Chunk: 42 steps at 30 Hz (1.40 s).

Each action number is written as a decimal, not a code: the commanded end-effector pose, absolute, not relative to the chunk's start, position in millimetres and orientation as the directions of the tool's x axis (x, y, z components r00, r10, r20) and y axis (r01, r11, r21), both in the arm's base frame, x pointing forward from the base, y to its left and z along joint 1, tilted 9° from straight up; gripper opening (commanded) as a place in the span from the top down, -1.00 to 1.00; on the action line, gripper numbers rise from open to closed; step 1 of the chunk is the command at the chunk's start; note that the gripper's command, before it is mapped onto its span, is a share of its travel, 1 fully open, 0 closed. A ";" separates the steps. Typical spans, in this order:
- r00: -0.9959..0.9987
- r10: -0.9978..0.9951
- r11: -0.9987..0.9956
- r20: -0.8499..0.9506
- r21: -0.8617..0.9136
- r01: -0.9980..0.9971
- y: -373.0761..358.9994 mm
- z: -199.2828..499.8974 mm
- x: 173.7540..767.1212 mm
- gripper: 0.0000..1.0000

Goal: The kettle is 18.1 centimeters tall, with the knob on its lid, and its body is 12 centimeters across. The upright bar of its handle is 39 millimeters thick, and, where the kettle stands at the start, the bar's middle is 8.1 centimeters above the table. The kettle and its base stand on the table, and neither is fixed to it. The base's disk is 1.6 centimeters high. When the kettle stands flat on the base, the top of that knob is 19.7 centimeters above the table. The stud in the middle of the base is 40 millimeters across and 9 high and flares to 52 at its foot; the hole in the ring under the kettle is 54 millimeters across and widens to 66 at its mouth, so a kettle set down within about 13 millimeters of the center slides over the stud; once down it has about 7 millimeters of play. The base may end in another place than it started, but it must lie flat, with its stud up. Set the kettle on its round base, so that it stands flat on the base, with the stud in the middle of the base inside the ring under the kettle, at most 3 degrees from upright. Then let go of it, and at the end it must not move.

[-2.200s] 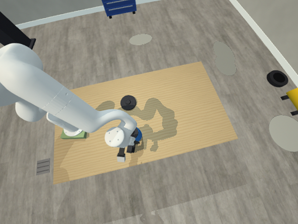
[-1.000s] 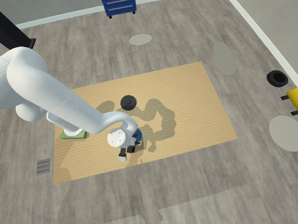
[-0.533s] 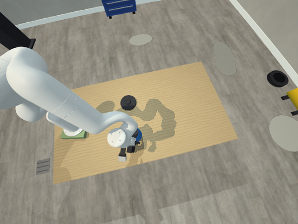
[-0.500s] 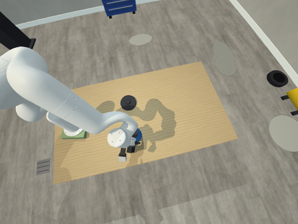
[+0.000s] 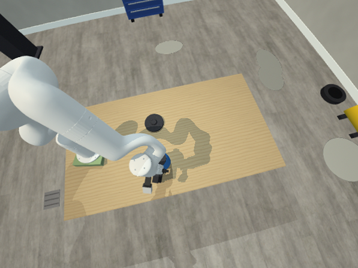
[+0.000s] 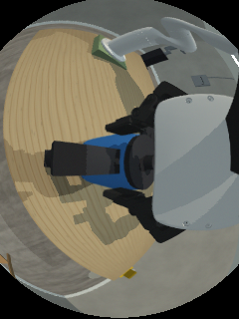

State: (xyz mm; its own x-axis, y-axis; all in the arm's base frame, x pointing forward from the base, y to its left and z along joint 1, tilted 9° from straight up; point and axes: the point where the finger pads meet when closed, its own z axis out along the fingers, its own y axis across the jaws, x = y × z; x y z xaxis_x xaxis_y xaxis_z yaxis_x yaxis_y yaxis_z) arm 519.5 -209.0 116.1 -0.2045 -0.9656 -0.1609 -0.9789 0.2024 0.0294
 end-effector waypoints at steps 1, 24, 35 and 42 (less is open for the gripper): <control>-0.204 -0.966 0.203 -0.160 0.027 -0.979 -209.5 117.0 520.3 -0.63; -0.204 -0.966 0.203 -0.160 0.027 -0.979 -209.5 117.0 520.3 -0.63; -0.204 -0.966 0.203 -0.160 0.027 -0.979 -209.0 114.0 520.4 -0.63; -0.204 -0.966 0.203 -0.160 0.027 -0.979 -207.4 104.5 520.4 -0.63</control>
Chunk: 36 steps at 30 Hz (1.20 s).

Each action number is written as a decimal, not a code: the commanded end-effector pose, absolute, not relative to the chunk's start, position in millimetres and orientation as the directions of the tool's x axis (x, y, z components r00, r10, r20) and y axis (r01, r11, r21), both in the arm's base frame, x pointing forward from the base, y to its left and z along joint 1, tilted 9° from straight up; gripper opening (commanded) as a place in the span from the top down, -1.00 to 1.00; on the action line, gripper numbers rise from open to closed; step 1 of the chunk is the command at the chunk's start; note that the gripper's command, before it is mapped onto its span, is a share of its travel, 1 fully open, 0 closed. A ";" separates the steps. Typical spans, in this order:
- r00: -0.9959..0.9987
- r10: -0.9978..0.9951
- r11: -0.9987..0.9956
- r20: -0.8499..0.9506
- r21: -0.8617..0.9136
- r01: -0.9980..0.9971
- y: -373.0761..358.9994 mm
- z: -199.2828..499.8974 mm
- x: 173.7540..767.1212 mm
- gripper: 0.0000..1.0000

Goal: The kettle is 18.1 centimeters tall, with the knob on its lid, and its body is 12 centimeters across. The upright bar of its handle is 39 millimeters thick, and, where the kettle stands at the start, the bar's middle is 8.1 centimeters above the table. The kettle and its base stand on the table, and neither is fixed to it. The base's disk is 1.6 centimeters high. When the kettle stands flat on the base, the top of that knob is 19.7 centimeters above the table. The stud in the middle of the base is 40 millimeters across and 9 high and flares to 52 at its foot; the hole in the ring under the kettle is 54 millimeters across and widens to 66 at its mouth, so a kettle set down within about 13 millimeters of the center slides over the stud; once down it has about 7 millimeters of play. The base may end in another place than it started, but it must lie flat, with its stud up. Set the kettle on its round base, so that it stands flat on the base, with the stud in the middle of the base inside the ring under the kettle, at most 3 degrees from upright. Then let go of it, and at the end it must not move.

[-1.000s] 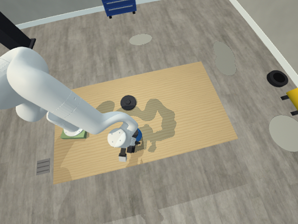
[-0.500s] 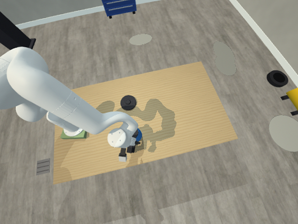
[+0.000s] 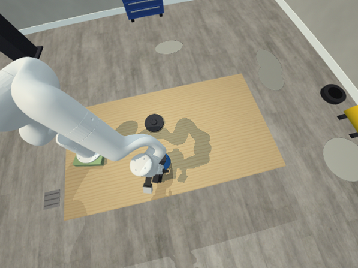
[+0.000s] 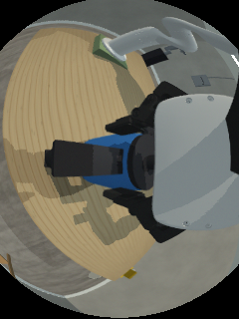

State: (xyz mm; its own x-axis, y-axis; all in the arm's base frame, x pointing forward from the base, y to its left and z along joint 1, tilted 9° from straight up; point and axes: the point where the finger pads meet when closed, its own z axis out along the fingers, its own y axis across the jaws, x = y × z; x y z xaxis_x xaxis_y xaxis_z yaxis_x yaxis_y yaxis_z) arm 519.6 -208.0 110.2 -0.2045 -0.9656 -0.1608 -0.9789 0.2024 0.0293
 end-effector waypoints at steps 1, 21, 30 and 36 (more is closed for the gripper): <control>-0.204 -0.966 0.203 -0.160 0.027 -0.979 -207.0 102.2 520.4 -0.63; -0.204 -0.966 0.203 -0.160 0.027 -0.979 -204.1 84.7 520.5 -0.63; -0.204 -0.966 0.203 -0.160 0.027 -0.979 -204.1 84.7 520.5 -0.63; -0.204 -0.966 0.203 -0.160 0.027 -0.979 -204.1 84.7 520.5 -0.63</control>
State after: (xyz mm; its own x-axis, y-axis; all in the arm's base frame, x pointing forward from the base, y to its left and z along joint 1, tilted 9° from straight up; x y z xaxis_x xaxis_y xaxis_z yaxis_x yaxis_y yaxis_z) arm 519.7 -203.7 83.8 -0.2045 -0.9656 -0.1609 -0.9789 0.2024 0.0293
